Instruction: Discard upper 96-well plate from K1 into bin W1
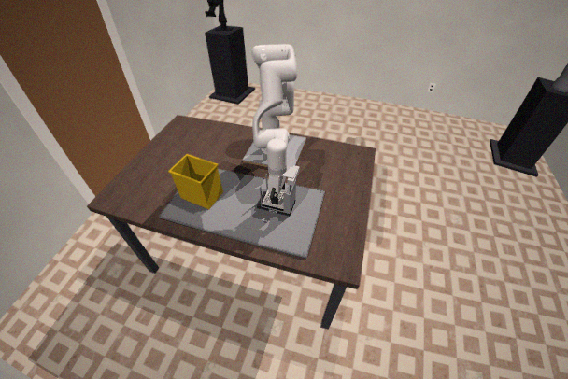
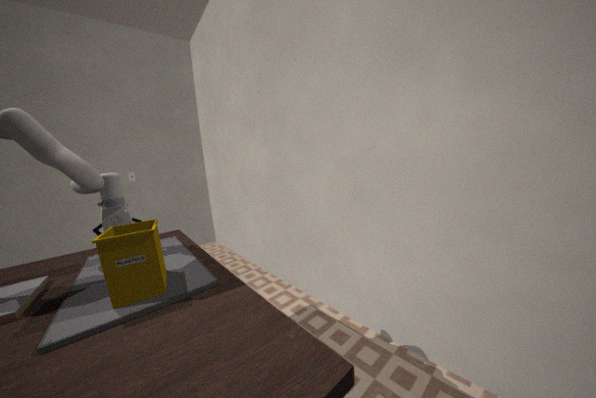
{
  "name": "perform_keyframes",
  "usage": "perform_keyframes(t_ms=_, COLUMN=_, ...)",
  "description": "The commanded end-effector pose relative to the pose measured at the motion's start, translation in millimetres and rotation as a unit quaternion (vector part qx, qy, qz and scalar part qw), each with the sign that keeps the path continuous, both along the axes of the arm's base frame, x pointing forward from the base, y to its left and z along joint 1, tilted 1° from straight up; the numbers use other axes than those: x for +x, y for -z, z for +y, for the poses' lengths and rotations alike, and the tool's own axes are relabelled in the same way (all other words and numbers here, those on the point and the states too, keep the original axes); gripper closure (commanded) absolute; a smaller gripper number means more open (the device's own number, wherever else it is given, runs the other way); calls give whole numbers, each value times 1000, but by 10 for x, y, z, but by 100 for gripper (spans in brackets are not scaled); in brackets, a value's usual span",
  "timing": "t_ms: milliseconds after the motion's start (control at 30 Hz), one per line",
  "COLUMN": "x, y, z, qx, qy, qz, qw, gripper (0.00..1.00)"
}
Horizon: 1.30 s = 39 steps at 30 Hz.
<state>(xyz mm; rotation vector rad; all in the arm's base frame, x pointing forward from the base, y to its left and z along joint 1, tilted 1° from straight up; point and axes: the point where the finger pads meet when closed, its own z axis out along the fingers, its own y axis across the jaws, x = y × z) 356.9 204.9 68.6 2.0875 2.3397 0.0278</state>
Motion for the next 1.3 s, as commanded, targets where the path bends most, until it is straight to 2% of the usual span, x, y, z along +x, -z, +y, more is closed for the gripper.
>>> perform_keyframes(t_ms=0, x=12, y=-9, z=7, qx=1, qy=0, qz=-2, qw=1000, gripper=0)
perform_keyframes(t_ms=1267, x=16, y=185, z=9, qx=1, qy=0, qz=-2, qw=1000, gripper=0)
